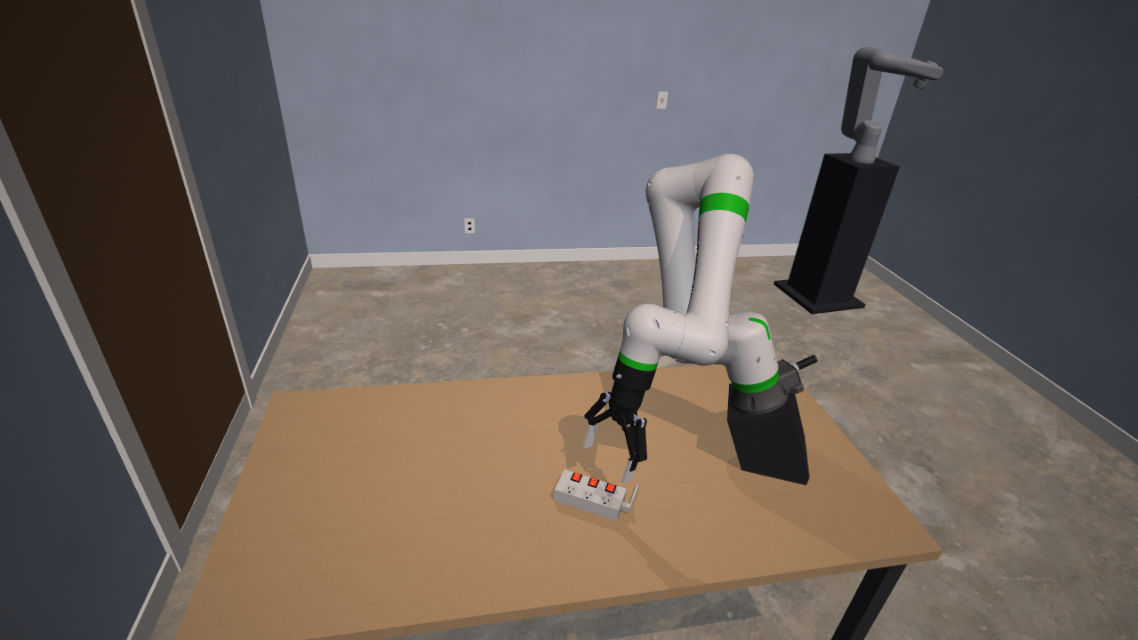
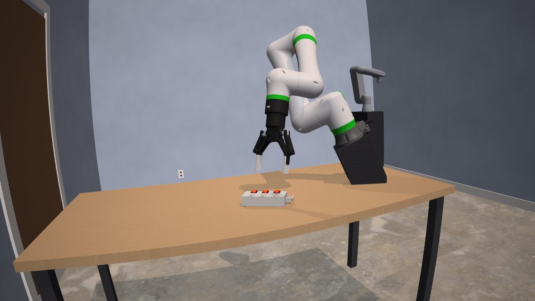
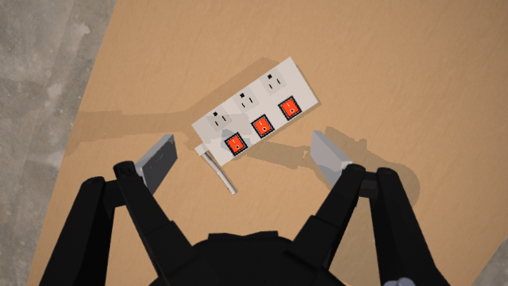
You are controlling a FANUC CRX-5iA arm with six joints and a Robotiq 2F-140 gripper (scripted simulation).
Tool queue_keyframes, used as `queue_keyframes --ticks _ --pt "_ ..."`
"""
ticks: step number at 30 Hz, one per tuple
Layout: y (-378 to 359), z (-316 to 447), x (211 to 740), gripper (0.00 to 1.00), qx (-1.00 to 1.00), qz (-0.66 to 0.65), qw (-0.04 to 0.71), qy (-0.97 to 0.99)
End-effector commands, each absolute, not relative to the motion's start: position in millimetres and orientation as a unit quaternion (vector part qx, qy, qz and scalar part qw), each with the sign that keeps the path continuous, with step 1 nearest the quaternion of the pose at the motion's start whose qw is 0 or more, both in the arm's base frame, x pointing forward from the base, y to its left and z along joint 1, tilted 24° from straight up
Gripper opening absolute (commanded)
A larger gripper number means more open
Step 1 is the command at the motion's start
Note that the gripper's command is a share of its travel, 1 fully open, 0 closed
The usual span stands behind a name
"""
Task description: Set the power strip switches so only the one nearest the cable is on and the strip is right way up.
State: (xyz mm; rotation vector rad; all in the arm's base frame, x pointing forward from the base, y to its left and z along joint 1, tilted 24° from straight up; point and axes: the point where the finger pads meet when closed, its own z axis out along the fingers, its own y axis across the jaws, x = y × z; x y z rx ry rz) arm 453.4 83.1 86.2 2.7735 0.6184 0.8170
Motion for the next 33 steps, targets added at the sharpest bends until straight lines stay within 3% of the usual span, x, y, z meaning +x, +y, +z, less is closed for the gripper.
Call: queue_keyframes --ticks 1,7,17,33 --pt "83.3 86.4 453.5 1.0 0.934 0.275 0.092 0.208" --pt "82.9 87.2 453.8 1.0 0.935 0.275 0.092 0.205" --pt "77.6 134.4 447.5 1.0 0.976 0.193 0.098 -0.02" --pt "79.5 137.7 444.3 1.0 0.977 0.184 0.098 -0.037"
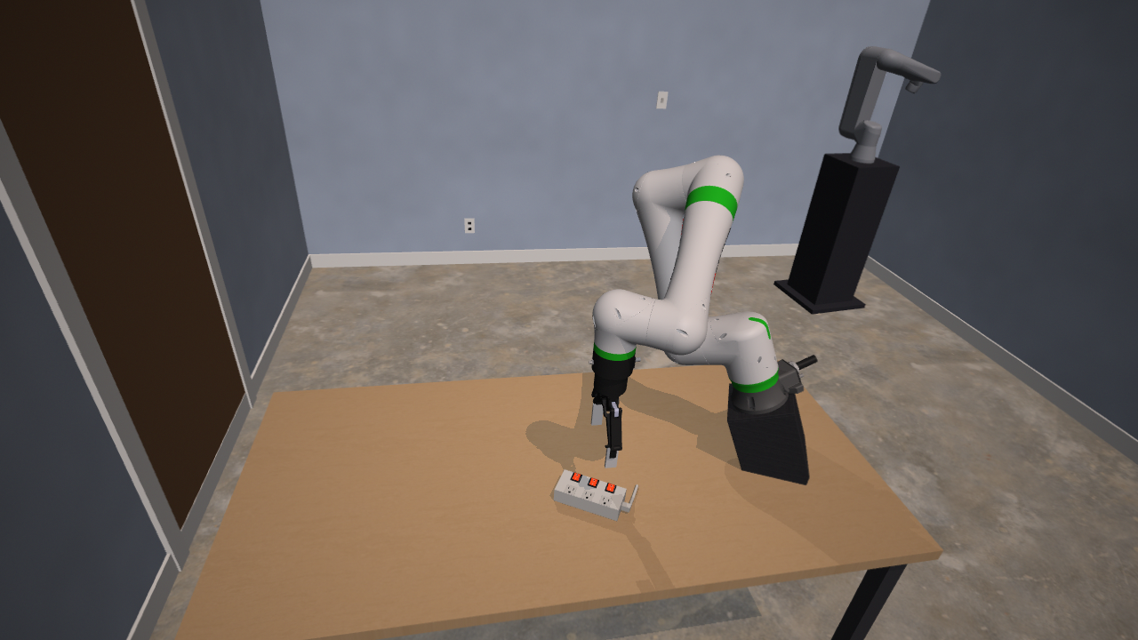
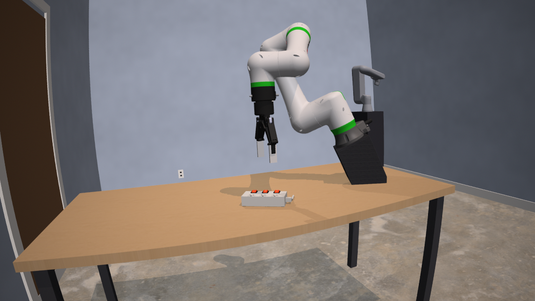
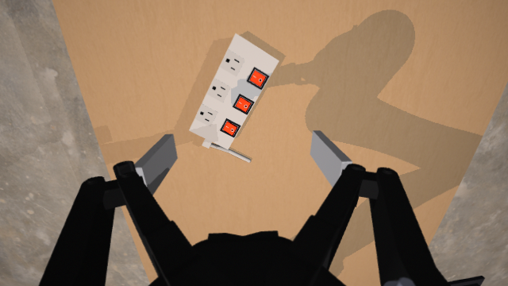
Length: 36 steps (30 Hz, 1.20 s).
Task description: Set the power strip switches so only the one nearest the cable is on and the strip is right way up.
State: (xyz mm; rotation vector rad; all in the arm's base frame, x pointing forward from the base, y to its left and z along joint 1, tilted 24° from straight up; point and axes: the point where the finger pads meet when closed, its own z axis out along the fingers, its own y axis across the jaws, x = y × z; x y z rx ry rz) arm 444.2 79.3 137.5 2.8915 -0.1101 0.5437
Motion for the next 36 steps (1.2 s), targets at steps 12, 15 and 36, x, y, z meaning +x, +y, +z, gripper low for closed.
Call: queue_keyframes --ticks 12,15,36 --pt "78.7 135.4 445.8 1.0 0.977 0.177 0.111 0.032" --pt "77.9 132.9 447.4 1.0 0.972 0.168 0.125 0.108" --pt "68.2 105.4 463.8 1.0 0.791 0.092 0.21 0.567"
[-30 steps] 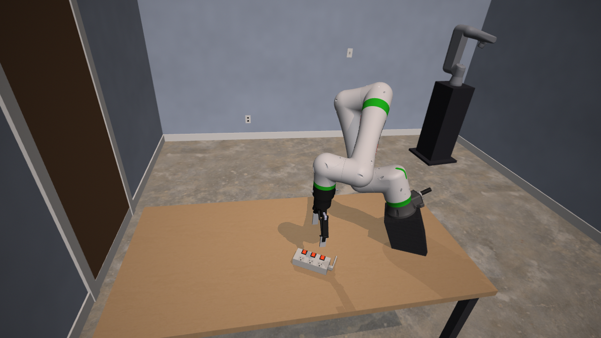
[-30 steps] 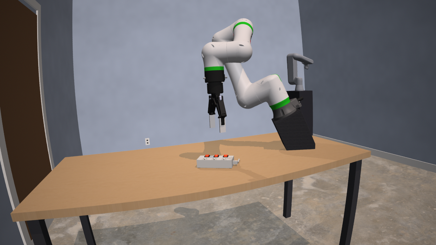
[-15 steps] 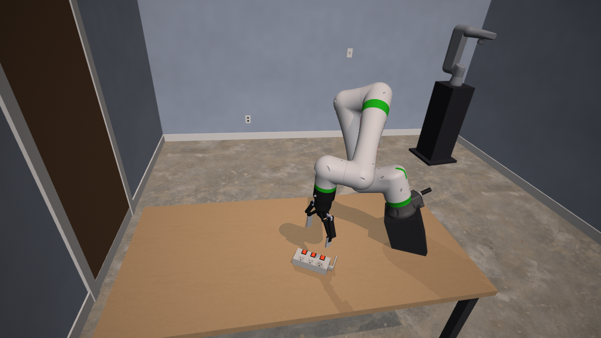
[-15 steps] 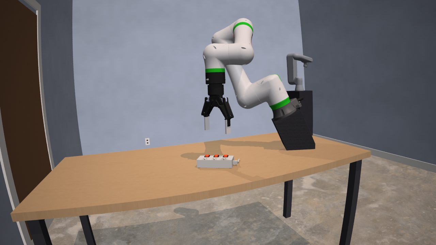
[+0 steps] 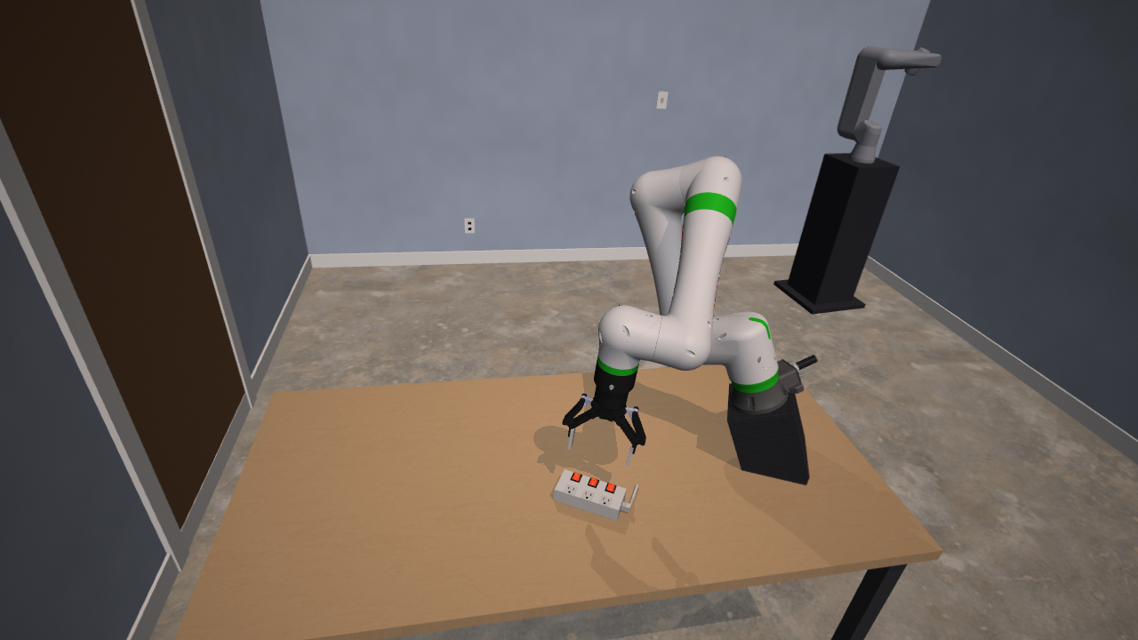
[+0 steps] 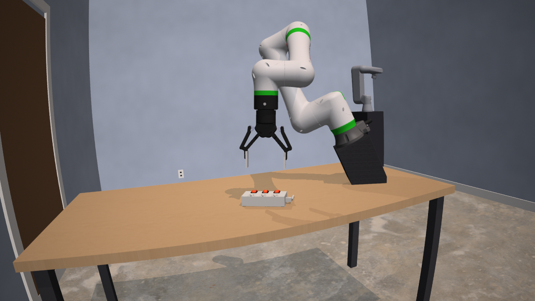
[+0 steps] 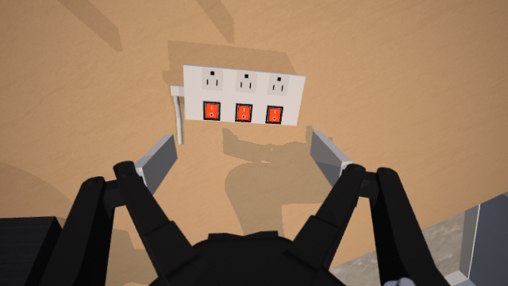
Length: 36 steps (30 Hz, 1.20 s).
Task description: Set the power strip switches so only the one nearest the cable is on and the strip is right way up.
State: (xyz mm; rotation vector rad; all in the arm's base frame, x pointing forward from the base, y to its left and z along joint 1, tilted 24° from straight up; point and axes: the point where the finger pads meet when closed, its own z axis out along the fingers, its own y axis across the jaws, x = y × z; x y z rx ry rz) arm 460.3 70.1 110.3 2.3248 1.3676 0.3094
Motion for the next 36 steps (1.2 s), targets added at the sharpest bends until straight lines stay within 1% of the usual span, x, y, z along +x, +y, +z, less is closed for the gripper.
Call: queue_keyframes --ticks 1,2,16,18,19,20,26,36 --pt "68.2 105.4 463.8 1.0 0.791 0.092 0.21 0.567" --pt "67.6 104.0 464.6 1.0 0.747 0.078 0.218 0.624" --pt "64.3 95.4 468.9 1.0 0.497 0.005 0.239 0.834" --pt "64.3 95.4 468.9 1.0 0.497 0.005 0.239 0.834" --pt "64.3 95.4 468.9 1.0 0.437 -0.011 0.235 0.868" --pt "64.3 95.4 468.9 0.0 0.42 -0.016 0.233 0.877" --pt "64.3 95.4 468.9 0.0 0.306 -0.044 0.206 0.929" --pt "64.3 95.4 468.9 0.0 0.302 -0.045 0.204 0.93"
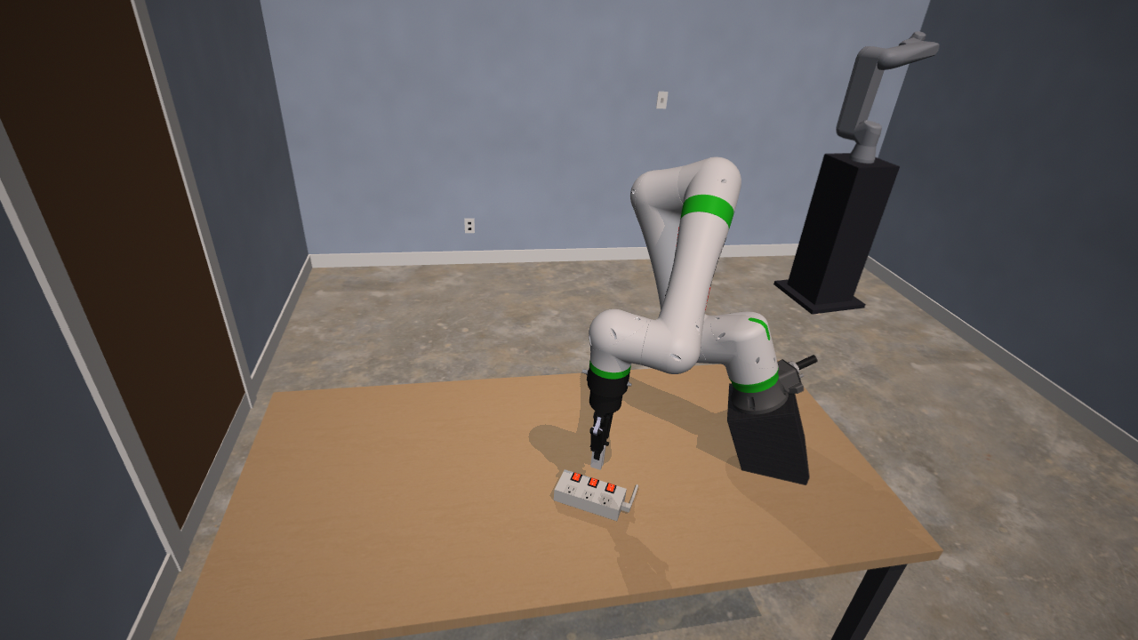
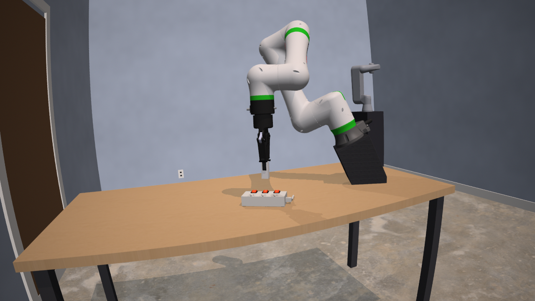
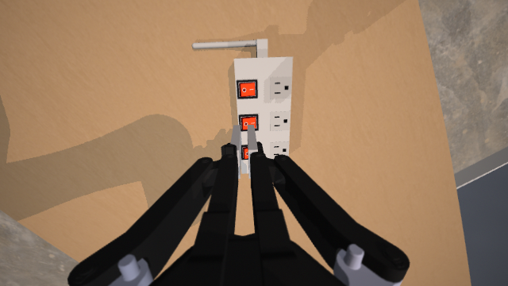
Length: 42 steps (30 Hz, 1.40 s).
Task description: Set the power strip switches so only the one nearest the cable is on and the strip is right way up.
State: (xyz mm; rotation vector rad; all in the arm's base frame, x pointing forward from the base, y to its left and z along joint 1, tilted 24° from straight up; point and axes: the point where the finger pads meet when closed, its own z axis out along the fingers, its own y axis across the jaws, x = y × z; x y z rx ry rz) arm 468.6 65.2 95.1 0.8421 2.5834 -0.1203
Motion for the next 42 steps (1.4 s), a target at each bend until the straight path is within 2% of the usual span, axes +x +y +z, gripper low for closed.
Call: queue_keyframes --ticks 1,42 --pt "64.3 95.4 468.9 0.0 0.302 -0.045 0.204 0.93" --pt "61.6 85.2 473.2 0.0 0.293 -0.047 0.203 0.933"
